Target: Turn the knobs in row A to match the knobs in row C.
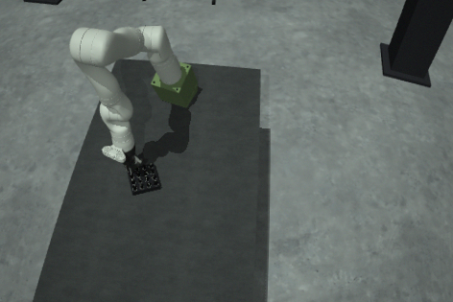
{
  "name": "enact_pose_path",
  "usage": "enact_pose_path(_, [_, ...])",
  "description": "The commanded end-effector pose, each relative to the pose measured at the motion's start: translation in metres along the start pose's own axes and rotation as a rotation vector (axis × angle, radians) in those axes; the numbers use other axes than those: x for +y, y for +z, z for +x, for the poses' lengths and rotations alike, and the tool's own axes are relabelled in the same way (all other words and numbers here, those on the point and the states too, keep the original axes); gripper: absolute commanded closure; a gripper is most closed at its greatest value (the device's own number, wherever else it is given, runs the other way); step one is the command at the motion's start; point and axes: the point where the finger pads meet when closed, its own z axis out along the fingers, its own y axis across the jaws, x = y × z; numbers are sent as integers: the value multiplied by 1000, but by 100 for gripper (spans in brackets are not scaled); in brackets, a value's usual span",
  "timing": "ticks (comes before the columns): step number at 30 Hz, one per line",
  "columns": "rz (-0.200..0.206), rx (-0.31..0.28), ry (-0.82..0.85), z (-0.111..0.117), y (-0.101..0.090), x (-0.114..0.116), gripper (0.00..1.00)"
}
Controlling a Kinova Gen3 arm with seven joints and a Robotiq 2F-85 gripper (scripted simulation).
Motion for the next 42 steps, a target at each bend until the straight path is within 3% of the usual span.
enact_pose_path(1, [1,5,-65,0,0,-2,92])
enact_pose_path(17, [1,4,-446,0,0,-2,92])
enact_pose_path(42, [1,5,-779,0,0,-2,92])
